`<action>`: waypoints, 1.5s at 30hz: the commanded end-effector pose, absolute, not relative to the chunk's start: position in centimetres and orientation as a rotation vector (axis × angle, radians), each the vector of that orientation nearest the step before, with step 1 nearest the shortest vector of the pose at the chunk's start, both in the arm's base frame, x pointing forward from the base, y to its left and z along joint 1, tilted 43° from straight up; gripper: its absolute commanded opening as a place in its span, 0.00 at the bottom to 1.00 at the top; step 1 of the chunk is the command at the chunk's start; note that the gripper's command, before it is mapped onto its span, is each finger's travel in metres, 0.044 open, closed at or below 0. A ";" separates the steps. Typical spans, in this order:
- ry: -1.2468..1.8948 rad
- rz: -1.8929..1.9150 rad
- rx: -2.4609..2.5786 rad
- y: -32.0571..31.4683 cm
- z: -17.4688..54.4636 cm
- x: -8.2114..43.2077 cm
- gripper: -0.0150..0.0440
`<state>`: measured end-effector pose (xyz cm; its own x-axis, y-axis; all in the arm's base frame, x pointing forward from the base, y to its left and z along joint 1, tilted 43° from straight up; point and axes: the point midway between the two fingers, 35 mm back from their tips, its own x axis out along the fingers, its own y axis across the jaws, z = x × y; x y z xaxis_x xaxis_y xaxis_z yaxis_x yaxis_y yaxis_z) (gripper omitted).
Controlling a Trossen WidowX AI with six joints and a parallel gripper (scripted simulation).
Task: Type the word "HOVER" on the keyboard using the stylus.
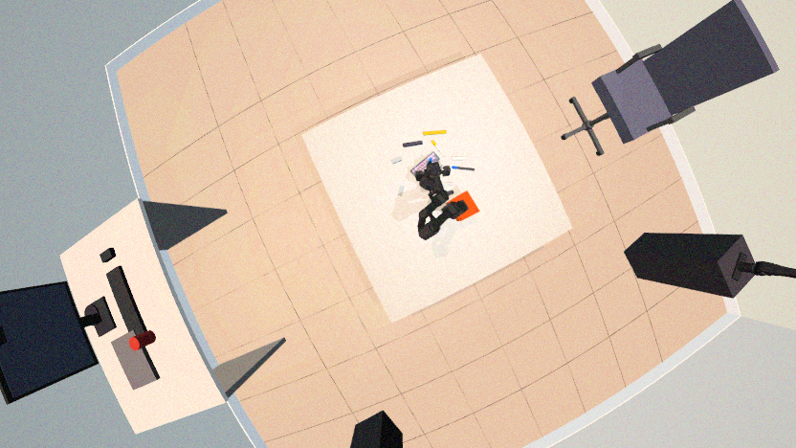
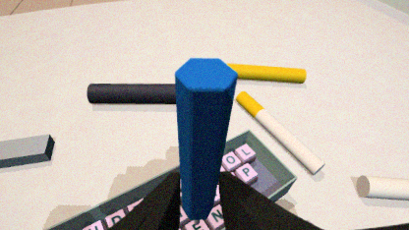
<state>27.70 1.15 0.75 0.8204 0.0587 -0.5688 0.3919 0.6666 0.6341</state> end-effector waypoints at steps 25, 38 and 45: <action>0.597 -0.208 0.835 1.9 -0.2 27.7 0.39; 0.598 -0.208 0.835 2.2 -0.6 27.7 0.39; 0.598 -0.208 0.835 2.2 -0.6 27.7 0.39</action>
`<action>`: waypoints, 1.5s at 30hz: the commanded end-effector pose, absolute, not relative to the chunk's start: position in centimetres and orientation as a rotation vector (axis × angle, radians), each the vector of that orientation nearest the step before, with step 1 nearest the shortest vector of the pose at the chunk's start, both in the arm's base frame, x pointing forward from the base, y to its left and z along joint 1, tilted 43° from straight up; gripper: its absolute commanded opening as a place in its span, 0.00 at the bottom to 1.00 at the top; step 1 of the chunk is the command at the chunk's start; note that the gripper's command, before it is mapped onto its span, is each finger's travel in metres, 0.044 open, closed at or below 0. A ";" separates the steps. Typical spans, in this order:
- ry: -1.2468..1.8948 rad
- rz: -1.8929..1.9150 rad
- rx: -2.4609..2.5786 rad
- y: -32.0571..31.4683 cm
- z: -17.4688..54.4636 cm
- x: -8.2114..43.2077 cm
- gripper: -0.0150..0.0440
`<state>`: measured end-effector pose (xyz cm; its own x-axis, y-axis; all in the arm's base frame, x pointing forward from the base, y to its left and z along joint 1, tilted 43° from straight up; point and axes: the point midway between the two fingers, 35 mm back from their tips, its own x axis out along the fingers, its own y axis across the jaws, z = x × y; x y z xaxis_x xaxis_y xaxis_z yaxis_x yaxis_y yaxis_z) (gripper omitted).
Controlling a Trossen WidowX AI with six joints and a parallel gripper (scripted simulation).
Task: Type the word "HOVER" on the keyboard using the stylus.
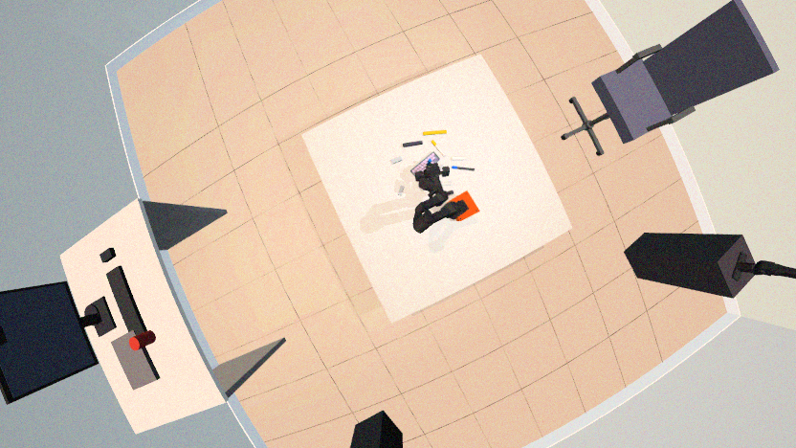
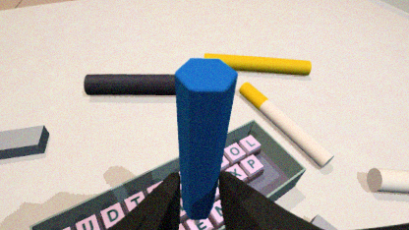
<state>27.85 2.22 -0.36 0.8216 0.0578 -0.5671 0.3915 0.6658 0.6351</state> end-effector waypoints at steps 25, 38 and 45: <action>0.596 -0.208 0.834 0.0 1.9 27.7 0.39; 0.600 -0.216 0.838 -0.3 2.1 27.5 0.27; 0.603 -0.215 0.837 1.2 3.5 28.2 0.25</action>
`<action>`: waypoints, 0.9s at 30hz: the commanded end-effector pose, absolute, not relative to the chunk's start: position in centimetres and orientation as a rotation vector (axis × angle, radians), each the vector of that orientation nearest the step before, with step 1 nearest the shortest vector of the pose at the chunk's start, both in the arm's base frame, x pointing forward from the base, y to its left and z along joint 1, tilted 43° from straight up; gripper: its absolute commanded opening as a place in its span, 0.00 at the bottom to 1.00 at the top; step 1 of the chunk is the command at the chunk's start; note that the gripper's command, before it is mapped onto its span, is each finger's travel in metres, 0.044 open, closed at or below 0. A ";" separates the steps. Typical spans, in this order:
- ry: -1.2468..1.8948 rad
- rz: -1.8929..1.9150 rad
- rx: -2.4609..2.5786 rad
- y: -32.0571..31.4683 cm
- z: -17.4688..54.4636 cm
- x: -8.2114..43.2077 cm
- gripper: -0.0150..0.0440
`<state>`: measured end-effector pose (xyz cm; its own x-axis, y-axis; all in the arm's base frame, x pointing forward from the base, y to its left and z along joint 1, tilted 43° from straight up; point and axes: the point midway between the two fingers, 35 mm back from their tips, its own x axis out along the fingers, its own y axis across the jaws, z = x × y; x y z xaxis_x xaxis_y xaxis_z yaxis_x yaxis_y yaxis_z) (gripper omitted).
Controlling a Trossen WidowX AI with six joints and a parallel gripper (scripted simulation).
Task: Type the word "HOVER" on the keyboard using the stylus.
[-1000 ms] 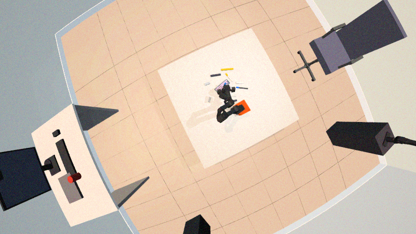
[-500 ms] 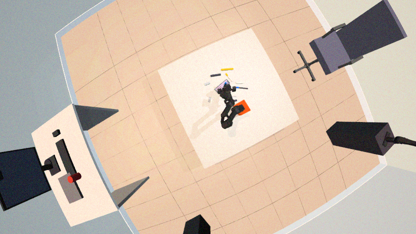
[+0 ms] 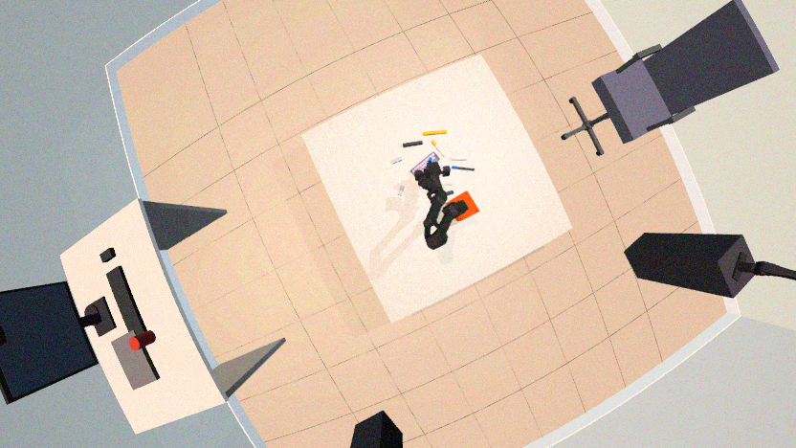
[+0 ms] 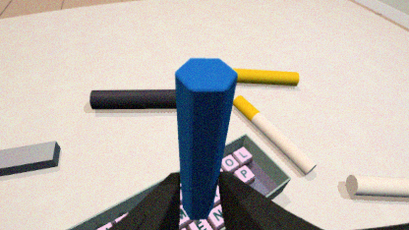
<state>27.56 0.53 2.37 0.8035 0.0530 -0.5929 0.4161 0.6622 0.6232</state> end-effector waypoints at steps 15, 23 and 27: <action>0.594 -0.205 0.838 5.3 8.0 28.4 0.25; 0.594 -0.205 0.838 5.8 7.5 28.4 0.25; 0.595 -0.205 0.839 6.5 6.6 28.3 0.25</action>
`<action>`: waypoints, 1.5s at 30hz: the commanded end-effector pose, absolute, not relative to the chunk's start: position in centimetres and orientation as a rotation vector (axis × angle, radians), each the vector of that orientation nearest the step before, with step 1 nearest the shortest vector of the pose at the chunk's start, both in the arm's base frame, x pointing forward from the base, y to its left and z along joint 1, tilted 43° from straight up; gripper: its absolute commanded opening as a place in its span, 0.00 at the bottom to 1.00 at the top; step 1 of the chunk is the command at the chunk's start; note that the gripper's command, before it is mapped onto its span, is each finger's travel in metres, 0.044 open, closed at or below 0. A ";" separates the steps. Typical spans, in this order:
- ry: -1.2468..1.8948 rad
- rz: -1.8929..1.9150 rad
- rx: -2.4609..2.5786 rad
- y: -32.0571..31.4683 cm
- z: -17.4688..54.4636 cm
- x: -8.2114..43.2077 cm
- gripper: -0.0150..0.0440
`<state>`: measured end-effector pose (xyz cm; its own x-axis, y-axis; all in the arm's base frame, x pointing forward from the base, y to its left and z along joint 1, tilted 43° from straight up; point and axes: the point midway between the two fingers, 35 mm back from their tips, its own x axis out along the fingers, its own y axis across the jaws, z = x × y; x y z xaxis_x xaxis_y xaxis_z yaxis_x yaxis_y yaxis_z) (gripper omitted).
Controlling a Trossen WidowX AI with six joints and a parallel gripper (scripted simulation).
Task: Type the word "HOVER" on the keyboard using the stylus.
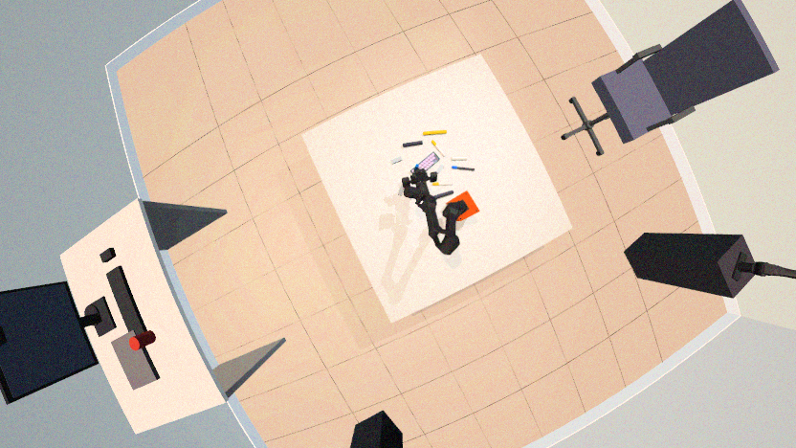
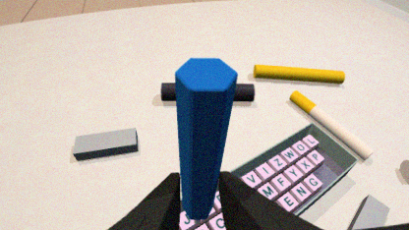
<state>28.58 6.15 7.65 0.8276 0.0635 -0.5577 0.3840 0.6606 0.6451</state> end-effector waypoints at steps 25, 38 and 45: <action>0.596 -0.205 0.839 6.8 6.2 28.6 0.39; 0.596 -0.205 0.839 7.1 5.9 28.6 0.39; 0.596 -0.205 0.840 7.3 5.6 28.6 0.39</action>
